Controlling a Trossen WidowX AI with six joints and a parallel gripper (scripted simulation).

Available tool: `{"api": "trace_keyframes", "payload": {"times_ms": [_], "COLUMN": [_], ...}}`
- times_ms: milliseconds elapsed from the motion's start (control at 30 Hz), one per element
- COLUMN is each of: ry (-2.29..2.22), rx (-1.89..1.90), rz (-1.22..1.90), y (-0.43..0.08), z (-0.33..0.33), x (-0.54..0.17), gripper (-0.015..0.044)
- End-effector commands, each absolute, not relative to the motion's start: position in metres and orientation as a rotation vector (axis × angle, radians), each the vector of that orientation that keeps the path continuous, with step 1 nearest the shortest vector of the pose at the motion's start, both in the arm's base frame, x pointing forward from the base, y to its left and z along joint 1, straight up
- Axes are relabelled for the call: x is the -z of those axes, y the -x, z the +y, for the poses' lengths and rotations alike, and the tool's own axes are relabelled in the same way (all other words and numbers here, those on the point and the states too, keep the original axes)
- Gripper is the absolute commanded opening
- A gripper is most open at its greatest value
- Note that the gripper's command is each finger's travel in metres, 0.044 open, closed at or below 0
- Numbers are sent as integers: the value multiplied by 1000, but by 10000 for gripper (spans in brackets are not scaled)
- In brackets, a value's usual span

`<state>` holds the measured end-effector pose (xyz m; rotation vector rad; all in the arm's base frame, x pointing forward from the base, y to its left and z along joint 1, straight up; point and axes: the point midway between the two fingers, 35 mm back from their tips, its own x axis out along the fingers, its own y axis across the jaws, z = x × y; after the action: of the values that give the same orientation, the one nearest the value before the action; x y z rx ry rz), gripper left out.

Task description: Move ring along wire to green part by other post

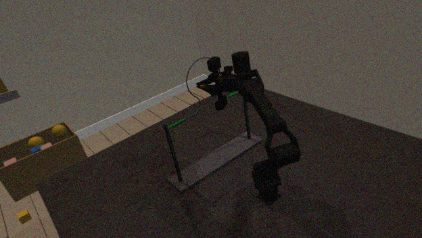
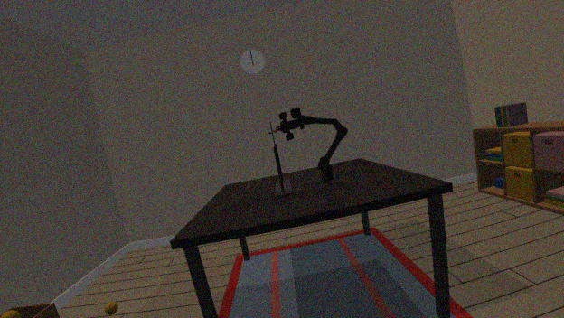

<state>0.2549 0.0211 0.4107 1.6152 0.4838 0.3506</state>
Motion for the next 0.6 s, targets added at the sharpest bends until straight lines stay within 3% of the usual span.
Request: {"api": "trace_keyframes", "payload": {"times_ms": [0, 567], "ry": [-1571, -1403], "rx": [-341, -286], "rz": [481, 498], "y": [-255, -256], "z": [21, 21], "x": [-412, -406], "gripper": [-150, -150]}}
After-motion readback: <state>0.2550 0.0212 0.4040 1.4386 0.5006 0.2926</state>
